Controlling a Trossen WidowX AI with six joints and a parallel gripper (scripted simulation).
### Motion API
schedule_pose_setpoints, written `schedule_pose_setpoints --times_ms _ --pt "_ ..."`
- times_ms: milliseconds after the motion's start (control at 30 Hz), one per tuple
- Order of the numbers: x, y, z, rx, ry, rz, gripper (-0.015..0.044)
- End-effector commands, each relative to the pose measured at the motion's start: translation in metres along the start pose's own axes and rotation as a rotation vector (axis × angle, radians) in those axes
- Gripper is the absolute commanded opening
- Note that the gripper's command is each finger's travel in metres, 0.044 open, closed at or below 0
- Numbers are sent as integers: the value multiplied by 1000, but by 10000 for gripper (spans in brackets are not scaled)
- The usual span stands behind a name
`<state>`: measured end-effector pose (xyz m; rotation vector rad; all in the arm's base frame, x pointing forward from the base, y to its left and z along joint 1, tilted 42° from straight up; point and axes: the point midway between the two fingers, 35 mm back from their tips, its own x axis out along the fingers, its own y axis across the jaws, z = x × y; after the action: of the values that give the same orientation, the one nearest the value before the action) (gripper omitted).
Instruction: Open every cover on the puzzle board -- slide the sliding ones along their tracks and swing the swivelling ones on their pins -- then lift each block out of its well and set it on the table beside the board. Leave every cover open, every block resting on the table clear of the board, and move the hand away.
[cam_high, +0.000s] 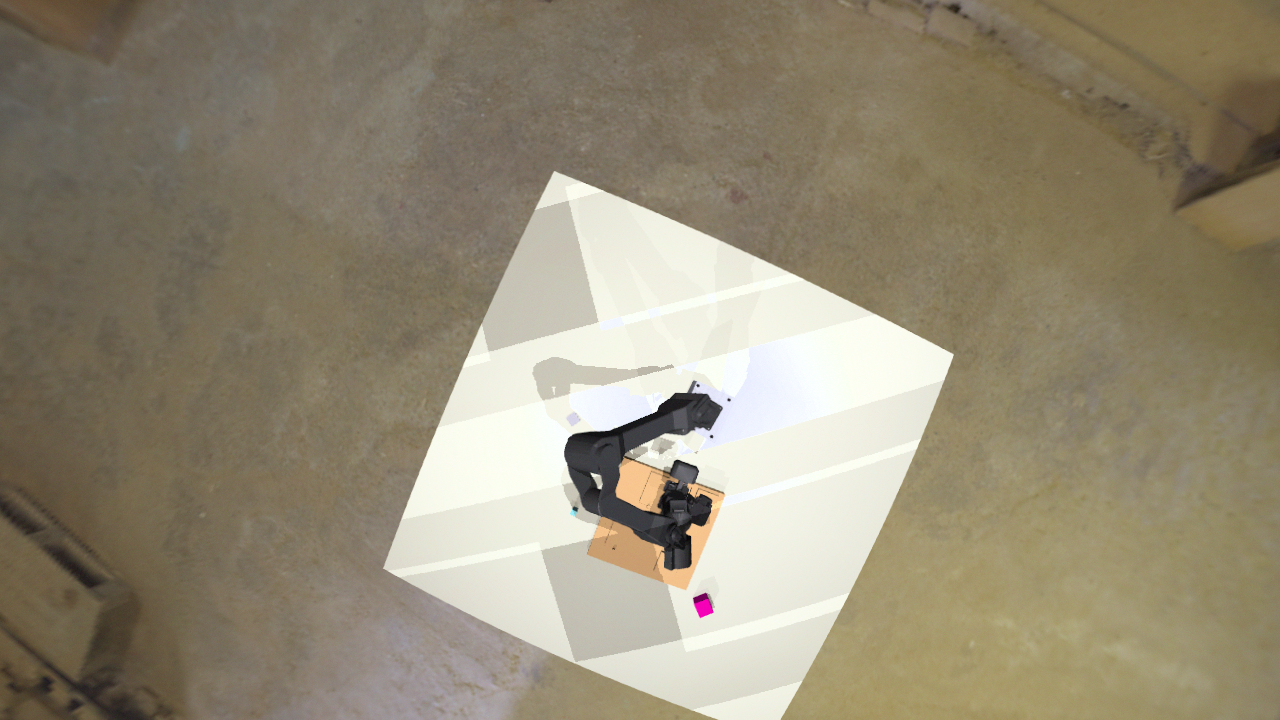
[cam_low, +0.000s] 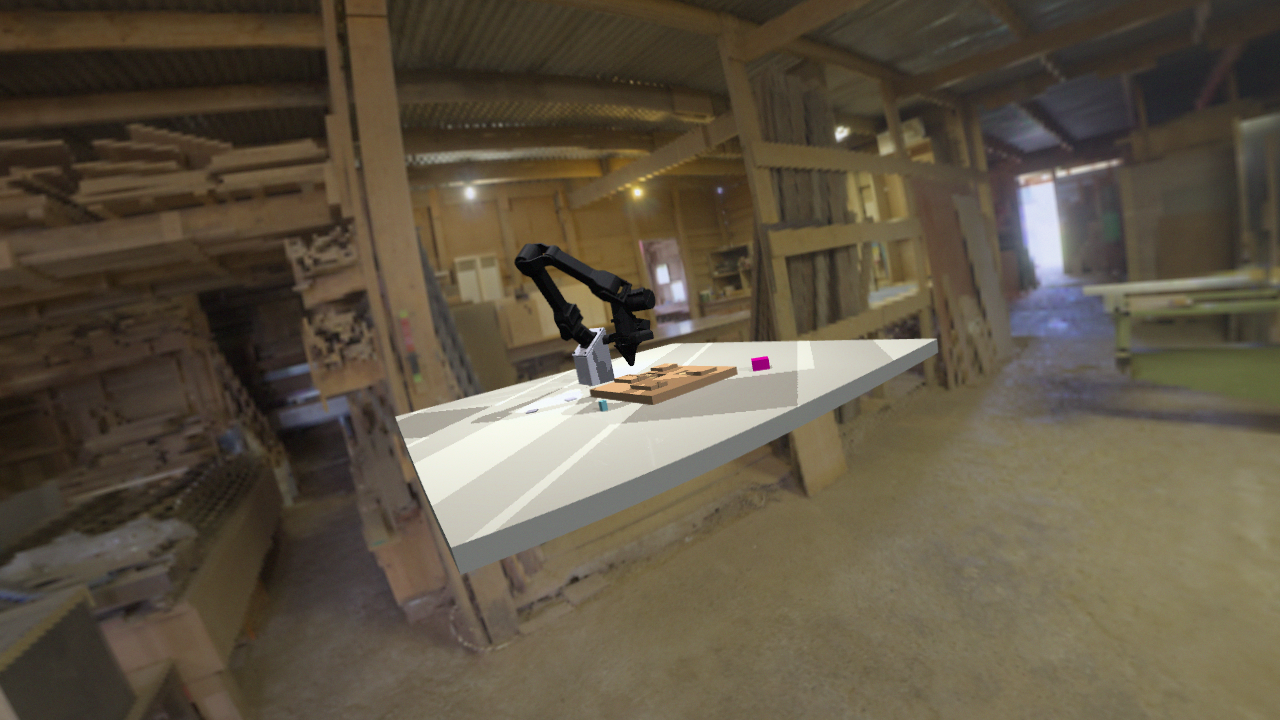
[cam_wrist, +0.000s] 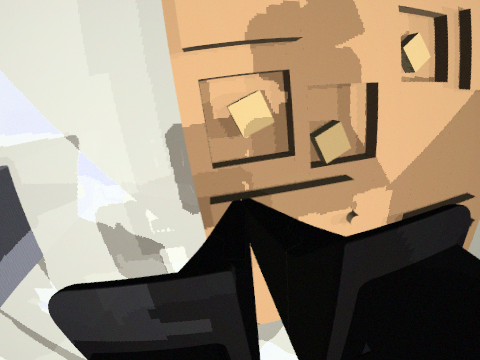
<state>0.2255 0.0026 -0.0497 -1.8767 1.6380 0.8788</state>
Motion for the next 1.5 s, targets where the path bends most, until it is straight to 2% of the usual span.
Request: schedule_pose_setpoints --times_ms 0,300,1000,1467 --pt "-6 -1 0 7 -6 -2 0" --pt "-11 -3 -1 32 -1 0 0" --pt "-24 -104 -62 1006 -13 -1 0" --pt "-27 -149 -118 1584 -5 -7 0"
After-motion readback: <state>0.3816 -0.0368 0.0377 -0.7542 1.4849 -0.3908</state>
